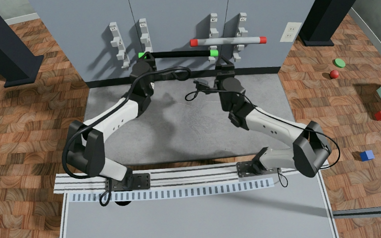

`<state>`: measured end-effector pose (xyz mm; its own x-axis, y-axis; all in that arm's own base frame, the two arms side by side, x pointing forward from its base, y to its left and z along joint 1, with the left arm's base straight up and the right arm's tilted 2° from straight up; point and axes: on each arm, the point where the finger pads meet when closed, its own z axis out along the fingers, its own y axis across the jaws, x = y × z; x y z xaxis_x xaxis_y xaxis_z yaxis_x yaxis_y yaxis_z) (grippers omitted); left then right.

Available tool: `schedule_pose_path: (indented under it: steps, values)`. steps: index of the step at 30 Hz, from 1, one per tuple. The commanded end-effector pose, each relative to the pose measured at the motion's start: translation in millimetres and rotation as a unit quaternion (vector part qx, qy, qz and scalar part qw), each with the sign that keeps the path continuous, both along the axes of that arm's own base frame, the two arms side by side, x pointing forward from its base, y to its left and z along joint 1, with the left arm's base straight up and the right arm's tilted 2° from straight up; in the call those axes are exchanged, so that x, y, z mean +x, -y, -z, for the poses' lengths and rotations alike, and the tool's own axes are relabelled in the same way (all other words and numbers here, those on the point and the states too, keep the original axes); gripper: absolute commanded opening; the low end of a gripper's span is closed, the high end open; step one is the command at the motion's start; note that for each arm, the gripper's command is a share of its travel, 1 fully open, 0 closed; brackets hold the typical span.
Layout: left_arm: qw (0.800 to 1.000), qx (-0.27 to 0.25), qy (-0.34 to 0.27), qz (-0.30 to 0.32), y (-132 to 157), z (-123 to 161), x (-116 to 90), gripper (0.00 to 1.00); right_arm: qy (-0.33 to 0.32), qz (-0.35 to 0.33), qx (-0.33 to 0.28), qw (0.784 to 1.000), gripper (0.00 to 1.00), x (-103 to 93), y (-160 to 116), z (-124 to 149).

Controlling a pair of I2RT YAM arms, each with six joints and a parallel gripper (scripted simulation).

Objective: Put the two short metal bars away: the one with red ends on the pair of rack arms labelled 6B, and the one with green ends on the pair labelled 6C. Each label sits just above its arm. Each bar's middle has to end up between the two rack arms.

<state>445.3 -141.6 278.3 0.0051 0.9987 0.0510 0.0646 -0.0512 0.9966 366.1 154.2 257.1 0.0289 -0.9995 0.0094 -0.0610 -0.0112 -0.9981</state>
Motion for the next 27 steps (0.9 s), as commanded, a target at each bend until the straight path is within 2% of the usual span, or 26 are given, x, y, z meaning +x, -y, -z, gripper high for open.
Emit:
schedule_pose_path:
  steps: [1, 27]
  values:
    - [0.999, -0.026, 0.033, -0.002, 3, -13, 2, 0.00, 0.011, 0.007, 0.012, 1.000, 1.00, 3.4, -3, -14]
    - [0.999, -0.026, 0.033, -0.002, 3, -12, 2, 0.00, 0.011, 0.007, 0.012, 1.000, 1.00, -0.2, -21, -11]
